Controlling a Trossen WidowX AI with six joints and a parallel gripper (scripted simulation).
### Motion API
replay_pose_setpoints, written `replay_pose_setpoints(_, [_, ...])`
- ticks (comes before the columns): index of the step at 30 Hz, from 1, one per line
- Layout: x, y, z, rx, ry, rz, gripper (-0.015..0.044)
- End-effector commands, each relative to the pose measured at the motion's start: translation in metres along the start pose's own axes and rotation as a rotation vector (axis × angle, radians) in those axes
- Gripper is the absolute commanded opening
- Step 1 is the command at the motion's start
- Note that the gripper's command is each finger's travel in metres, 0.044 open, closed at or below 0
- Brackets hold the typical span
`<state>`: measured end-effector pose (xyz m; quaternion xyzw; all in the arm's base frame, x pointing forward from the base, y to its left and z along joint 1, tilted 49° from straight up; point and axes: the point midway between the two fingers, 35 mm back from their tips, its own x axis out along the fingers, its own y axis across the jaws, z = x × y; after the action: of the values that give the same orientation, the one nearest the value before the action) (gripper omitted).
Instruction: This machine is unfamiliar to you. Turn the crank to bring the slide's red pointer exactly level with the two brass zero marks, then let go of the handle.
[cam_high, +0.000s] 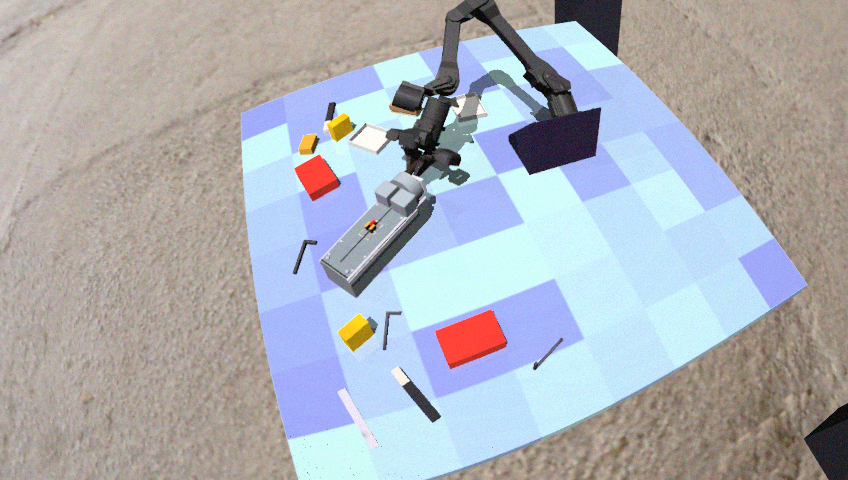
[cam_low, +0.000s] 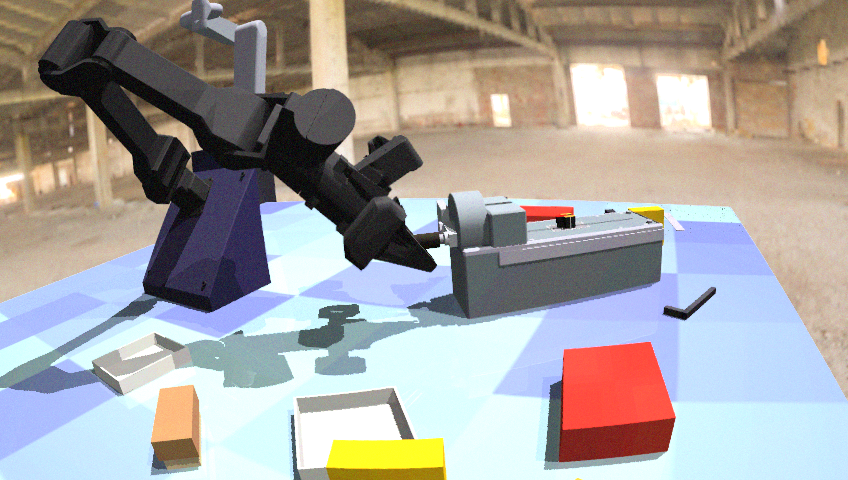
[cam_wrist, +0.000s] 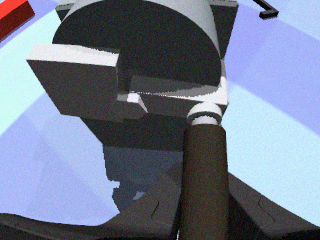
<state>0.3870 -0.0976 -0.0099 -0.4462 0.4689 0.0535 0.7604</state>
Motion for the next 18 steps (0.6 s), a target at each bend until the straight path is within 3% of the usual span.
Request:
replay_pose_setpoints(1, [-0.0070, -0.0014, 0.0067, 0.000, -0.009, -0.006, 0.0000])
replay_pose_setpoints(18, [-0.0145, 0.0043, 0.0144, 0.000, -0.009, -0.006, 0.0000])
